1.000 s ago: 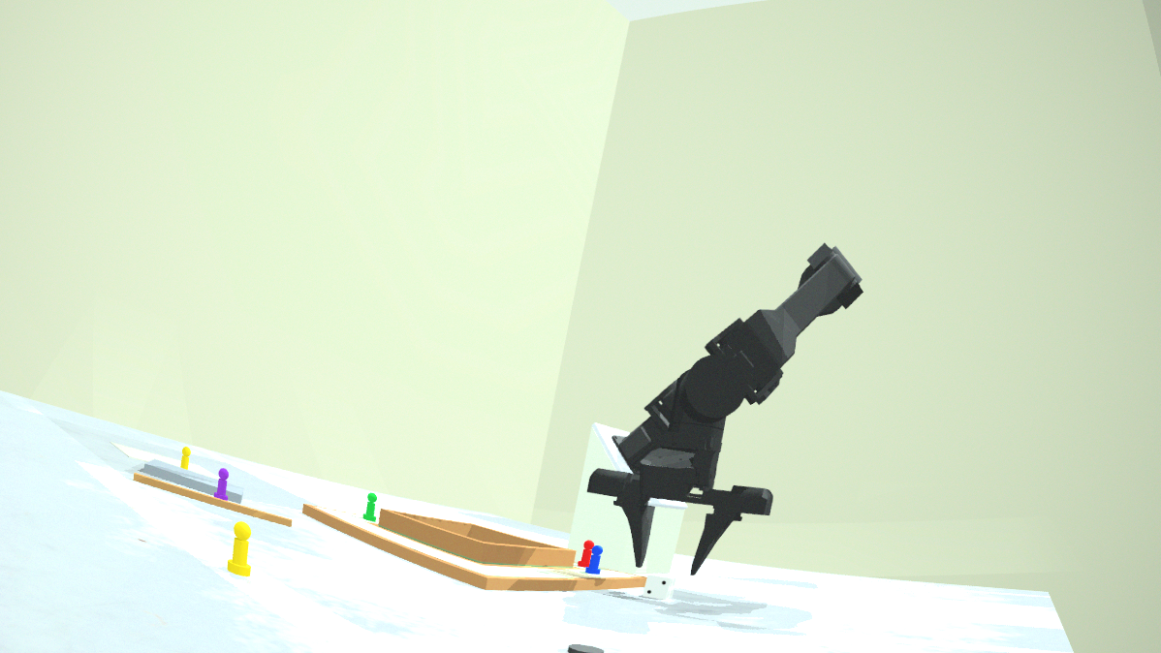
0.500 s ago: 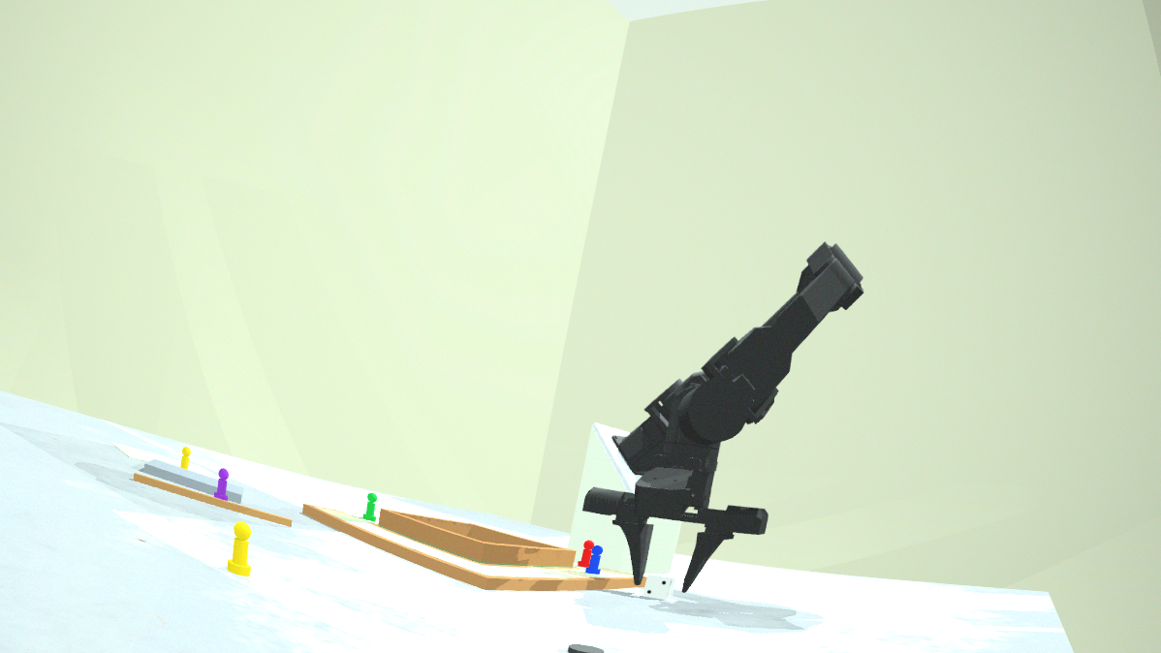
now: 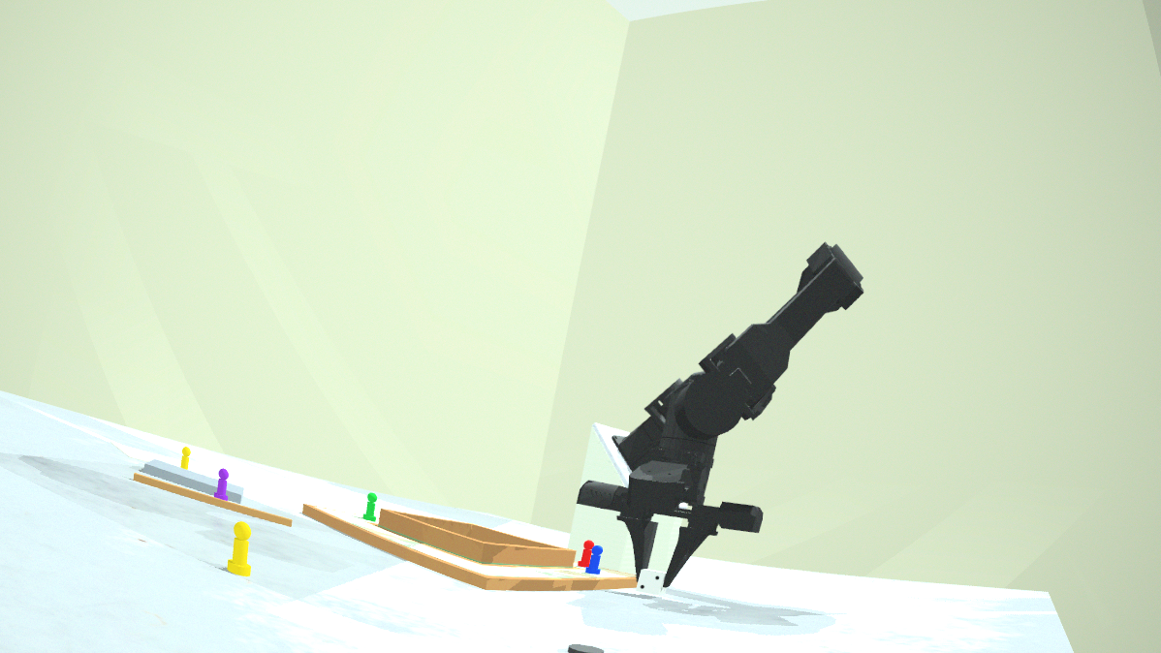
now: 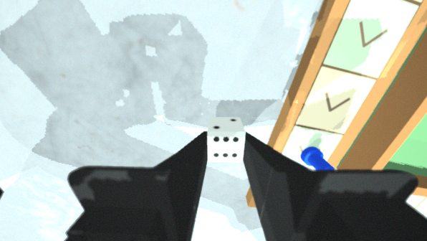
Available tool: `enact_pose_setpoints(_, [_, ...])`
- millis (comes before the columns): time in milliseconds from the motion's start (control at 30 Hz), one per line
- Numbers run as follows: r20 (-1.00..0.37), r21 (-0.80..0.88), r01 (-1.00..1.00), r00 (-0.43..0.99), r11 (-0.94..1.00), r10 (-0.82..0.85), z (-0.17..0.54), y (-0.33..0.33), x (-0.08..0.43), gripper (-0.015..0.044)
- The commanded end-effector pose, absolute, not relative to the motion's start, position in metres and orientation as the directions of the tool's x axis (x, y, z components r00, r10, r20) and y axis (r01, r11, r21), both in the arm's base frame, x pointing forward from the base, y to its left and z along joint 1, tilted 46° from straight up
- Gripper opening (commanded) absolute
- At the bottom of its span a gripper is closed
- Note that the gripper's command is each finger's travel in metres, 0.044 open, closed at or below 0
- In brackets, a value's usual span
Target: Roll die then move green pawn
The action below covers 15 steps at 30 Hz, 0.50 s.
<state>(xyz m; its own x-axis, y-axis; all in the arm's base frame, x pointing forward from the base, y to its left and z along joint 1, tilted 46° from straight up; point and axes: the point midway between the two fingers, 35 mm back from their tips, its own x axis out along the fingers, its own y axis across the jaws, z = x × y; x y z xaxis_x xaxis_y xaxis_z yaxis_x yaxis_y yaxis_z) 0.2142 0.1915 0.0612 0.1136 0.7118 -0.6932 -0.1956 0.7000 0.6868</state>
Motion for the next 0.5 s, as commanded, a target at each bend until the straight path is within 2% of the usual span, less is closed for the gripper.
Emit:
enact_pose_setpoints(0, [-0.7, 0.669, -0.194, 0.159, 0.717, 0.696, 0.067, 0.181, 0.223, 0.0])
enact_pose_setpoints(467, [-0.712, 0.667, -0.203, 0.111, 0.717, 0.694, 0.103, 0.143, 0.213, 0.0])
